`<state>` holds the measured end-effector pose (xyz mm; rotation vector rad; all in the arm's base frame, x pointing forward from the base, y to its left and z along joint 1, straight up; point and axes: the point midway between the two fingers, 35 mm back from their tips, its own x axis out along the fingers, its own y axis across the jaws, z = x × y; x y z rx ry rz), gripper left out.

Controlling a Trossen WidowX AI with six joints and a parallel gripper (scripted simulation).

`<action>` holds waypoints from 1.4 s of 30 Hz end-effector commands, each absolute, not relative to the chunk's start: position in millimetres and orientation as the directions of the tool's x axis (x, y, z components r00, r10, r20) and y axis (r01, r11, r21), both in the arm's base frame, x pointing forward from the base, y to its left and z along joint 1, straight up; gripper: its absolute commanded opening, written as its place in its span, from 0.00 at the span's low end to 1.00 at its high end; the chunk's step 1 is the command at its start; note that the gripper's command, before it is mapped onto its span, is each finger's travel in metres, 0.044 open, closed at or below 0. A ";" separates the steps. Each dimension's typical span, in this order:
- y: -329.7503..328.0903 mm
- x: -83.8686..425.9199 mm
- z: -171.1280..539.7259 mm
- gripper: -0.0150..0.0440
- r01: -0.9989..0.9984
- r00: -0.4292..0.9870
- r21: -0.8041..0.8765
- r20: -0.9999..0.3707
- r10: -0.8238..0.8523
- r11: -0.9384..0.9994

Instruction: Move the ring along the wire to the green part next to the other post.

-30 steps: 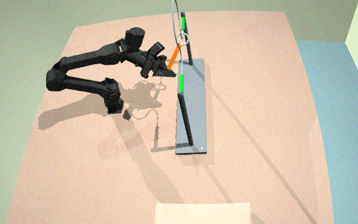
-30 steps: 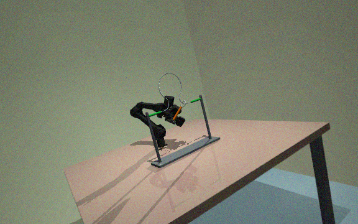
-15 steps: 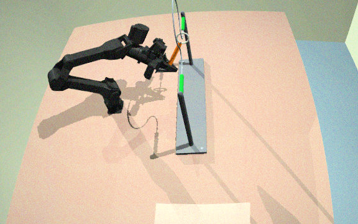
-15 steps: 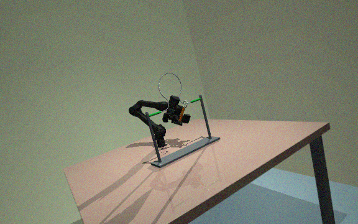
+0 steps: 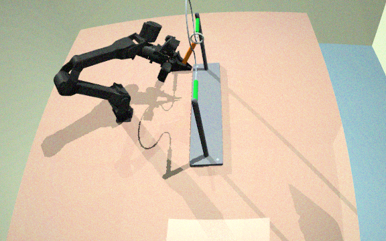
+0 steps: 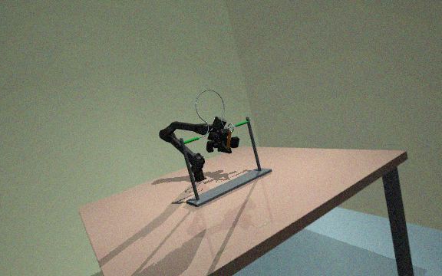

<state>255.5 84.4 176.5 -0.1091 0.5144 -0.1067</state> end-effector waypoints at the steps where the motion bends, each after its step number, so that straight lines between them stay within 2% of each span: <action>1: 92.5 255.7 178.1 0.00 0.075 0.866 -0.093 -0.488 -0.110 0.993; 42: 138.6 253.8 178.2 0.00 0.074 0.867 -0.047 -0.490 -0.088 0.996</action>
